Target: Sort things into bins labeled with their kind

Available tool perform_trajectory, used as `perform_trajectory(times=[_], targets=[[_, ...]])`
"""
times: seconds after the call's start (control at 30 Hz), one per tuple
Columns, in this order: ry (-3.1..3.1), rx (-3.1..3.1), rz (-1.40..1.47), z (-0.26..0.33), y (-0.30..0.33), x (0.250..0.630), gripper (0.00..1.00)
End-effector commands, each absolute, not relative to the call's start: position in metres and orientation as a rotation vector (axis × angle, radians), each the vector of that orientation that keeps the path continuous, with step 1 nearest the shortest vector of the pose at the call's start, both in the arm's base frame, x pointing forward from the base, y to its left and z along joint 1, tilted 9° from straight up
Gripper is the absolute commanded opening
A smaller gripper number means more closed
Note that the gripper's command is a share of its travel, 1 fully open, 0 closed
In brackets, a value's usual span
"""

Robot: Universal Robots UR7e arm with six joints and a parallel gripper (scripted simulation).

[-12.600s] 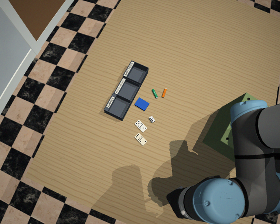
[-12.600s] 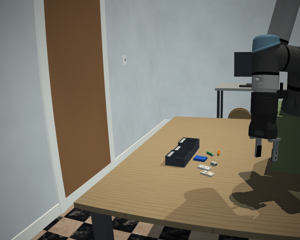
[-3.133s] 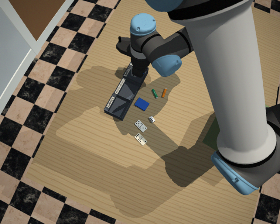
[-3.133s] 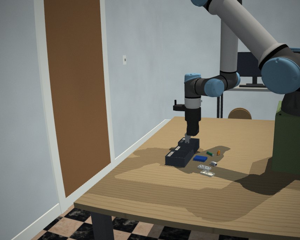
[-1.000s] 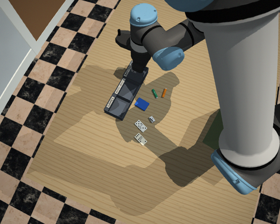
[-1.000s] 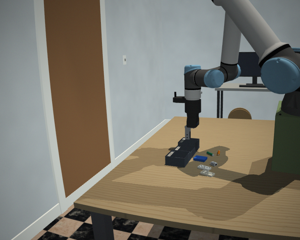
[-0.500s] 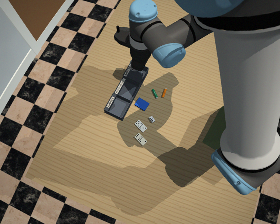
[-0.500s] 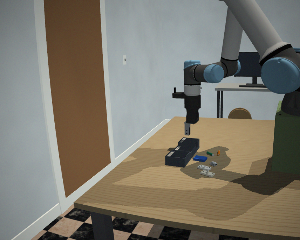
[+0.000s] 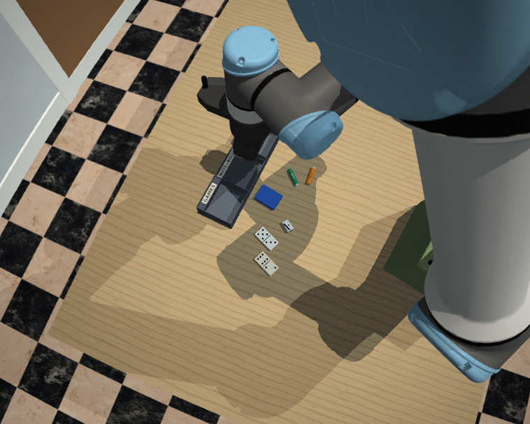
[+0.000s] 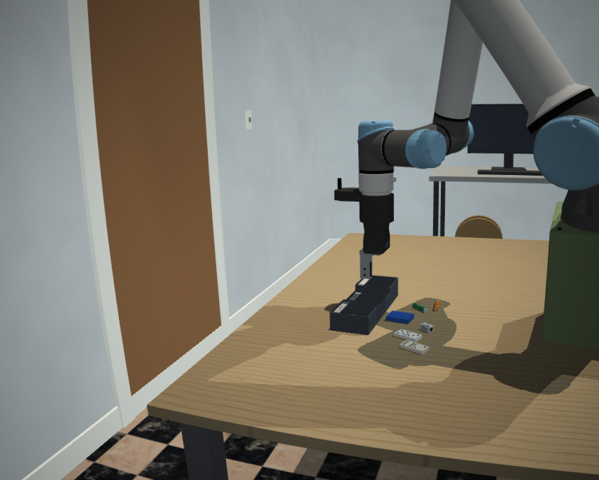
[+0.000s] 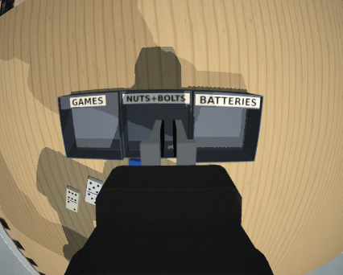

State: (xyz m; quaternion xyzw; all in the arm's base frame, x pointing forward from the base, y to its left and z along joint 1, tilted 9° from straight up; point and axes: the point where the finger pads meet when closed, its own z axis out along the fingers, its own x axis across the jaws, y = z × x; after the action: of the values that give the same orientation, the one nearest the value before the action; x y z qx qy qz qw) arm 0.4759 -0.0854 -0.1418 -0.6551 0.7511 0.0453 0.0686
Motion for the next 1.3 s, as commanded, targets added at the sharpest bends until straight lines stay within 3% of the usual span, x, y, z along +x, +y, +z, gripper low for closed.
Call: perform_trajectory(times=[0.0, 1.27], targets=[[2.264, -1.971, 0.133, -0.138, -0.071, 0.48, 0.31], [2.264, -1.971, 0.133, -0.197, -0.061, 0.482, 0.31]])
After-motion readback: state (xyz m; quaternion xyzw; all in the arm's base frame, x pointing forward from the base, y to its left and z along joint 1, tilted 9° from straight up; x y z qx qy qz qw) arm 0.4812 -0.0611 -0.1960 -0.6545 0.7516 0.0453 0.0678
